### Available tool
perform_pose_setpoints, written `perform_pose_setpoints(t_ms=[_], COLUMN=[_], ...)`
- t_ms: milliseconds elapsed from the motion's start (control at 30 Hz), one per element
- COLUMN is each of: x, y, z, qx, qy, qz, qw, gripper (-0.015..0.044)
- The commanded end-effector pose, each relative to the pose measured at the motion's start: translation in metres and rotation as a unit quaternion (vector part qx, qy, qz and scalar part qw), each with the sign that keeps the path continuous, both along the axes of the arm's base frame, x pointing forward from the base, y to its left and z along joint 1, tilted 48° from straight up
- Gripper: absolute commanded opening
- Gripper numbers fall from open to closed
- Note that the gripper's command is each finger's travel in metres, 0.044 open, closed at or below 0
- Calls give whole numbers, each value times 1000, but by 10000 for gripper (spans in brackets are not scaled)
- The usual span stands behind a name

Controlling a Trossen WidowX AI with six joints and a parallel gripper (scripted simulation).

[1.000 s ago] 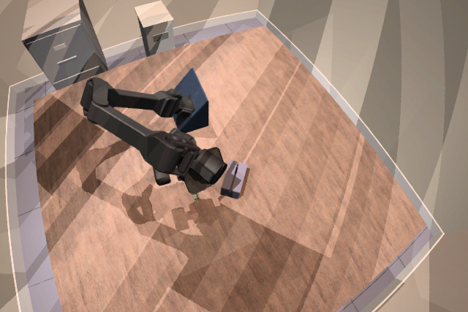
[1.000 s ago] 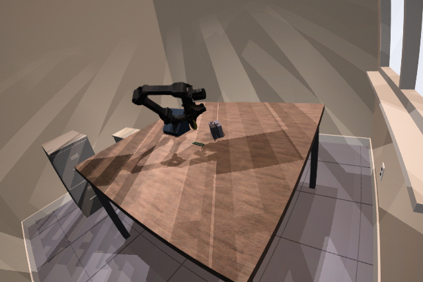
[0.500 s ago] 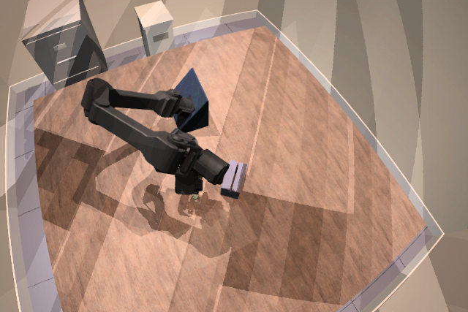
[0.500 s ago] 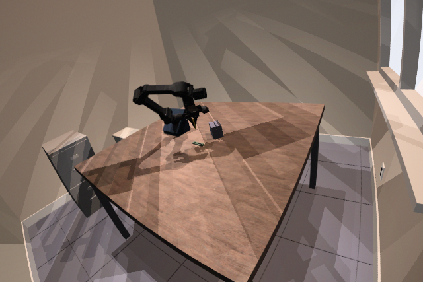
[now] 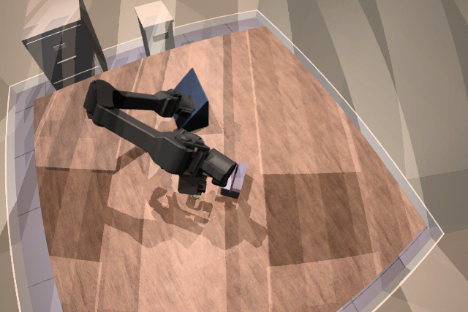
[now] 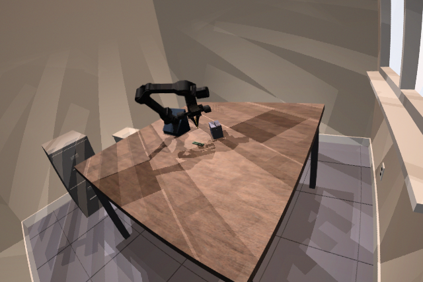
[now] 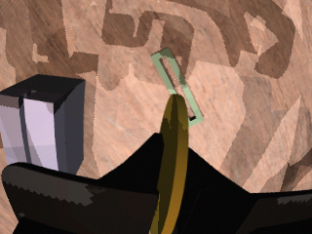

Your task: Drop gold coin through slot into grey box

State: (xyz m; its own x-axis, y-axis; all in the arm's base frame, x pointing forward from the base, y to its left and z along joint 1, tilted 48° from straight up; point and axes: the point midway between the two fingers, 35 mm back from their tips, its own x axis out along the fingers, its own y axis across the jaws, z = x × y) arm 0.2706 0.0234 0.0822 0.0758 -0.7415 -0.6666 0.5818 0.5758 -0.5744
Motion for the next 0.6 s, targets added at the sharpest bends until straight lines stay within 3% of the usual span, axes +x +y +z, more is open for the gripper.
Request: perform_pose_setpoints(t_ms=[0, 567], x=[4, 15], y=[7, 36], z=[-6, -35], qx=[3, 5], qy=[-2, -3], qz=[-2, -2], qw=[1000, 1000], gripper=[0, 0])
